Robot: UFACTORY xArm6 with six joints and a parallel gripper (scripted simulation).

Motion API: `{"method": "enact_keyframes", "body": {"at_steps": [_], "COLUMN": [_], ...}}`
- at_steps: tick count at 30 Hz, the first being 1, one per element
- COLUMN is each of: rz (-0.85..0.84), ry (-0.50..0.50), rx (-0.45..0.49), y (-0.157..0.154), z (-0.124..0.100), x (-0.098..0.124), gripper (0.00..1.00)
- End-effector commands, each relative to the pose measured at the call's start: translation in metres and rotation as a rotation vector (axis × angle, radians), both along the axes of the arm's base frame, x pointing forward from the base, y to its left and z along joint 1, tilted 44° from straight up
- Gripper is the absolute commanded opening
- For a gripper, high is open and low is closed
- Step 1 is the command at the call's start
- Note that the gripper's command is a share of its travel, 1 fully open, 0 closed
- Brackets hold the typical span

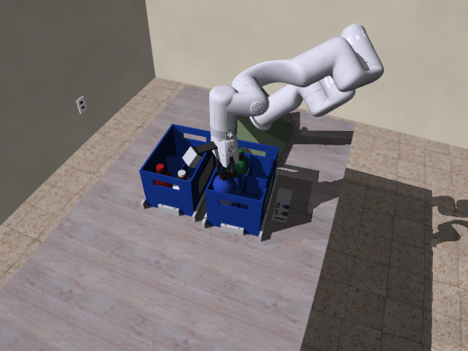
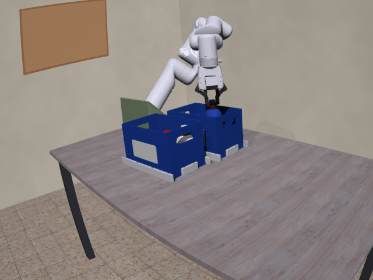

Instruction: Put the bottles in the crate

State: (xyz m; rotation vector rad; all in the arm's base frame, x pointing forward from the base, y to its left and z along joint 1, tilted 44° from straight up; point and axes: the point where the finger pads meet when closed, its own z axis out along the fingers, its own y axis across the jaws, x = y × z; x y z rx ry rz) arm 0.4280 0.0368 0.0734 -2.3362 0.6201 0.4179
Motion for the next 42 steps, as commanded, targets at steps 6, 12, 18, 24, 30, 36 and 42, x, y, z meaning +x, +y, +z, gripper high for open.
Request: {"method": "enact_keyframes", "body": {"at_steps": [6,12,18,24,30,36,42], "rz": [-0.002,-0.002,-0.002,-0.002,-0.002,-0.002,-0.002], "ry": [-0.004,-0.004,-0.004,-0.004,-0.004,-0.004,-0.004], "rx": [-0.001,-0.001,-0.001,-0.001,-0.001,-0.001,-0.001], "y": [0.005,0.008,0.012,0.015,0.019,0.023,0.026], "z": [-0.005,-0.008,-0.013,-0.016,-0.020,-0.024,-0.027], "x": [0.000,0.000,-0.001,-0.001,-0.002,-0.003,-0.003], "gripper": [0.00,0.00,0.00,0.00,0.00,0.00,0.00]}}
